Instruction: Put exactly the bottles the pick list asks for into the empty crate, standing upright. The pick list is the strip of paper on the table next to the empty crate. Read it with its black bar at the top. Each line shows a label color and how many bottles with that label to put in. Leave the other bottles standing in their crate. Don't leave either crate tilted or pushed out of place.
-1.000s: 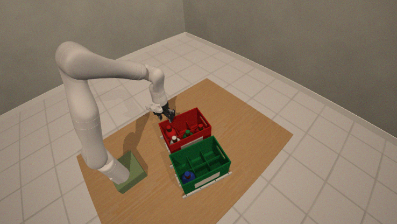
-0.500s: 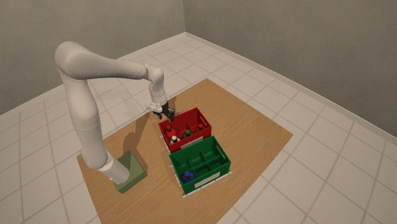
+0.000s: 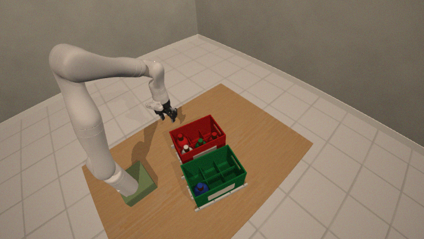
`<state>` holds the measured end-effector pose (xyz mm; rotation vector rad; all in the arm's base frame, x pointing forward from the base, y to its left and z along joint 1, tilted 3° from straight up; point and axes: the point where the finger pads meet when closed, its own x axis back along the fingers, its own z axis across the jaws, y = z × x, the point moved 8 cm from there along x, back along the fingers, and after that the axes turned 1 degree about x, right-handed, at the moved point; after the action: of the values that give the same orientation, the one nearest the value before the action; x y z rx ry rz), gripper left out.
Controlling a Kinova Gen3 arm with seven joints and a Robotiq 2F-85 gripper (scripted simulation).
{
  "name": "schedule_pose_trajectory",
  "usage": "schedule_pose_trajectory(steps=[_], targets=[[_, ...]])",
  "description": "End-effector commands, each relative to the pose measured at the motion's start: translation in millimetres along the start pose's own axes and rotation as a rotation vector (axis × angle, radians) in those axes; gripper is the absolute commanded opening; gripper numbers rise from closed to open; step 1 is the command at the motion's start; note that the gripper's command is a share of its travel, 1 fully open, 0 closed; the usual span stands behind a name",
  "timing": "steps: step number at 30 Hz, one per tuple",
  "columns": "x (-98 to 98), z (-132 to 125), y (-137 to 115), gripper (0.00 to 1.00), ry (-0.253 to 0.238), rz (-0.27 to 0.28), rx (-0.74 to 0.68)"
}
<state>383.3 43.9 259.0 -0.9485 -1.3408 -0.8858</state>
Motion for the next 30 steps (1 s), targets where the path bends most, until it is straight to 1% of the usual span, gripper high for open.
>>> schedule_pose_trajectory(steps=[1, 12, 14, 29, 30], targets=[[6.9, 13.2, 4.3, 0.67, -0.001, -0.001, 0.000], [29.5, 61.3, 18.4, 0.67, -0.001, -0.001, 0.000], [29.5, 61.3, 18.4, 0.67, -0.001, -0.001, 0.000], [60.4, 126.9, 37.7, 0.67, -0.001, -0.001, 0.000], [60.4, 126.9, 37.7, 0.67, -0.001, -0.001, 0.000]])
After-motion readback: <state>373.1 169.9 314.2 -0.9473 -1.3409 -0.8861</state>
